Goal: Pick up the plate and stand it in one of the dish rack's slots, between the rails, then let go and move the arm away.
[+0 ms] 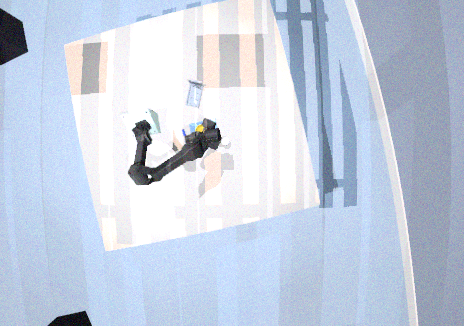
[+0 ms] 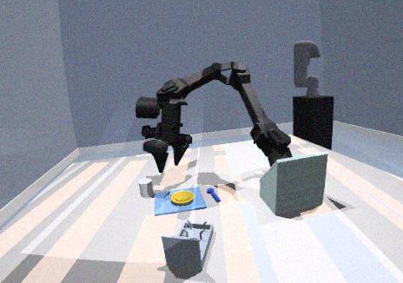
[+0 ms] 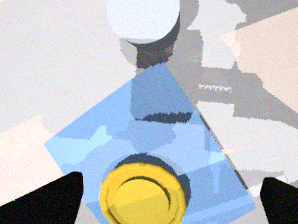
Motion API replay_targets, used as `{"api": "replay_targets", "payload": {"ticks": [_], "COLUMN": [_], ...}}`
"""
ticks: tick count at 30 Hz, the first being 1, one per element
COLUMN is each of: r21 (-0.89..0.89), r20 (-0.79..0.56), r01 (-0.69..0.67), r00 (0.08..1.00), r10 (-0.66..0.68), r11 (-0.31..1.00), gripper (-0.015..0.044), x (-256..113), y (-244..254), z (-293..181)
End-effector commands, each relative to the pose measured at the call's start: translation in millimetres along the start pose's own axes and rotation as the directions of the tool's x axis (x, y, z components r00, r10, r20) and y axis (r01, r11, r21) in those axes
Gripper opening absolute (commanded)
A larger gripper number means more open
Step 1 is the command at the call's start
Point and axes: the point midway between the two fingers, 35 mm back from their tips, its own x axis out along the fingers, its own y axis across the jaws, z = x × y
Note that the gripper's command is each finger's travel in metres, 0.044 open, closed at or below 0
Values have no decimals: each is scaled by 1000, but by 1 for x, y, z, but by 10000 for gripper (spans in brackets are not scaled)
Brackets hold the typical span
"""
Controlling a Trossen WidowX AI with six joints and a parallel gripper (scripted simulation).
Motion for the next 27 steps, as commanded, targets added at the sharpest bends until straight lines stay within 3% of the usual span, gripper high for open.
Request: {"api": "replay_targets", "payload": {"ticks": [1, 15, 27], "r21": [-165, -595, -613], "r20": [-35, -110, -113], "r01": [23, 20, 18], "r00": [999, 988, 987], "r10": [-29, -106, -110], "r11": [986, 804, 790], "gripper": [400, 400, 400], "x": [8, 24, 27], "y": [7, 24, 25], "z": [-14, -52, -54]}}
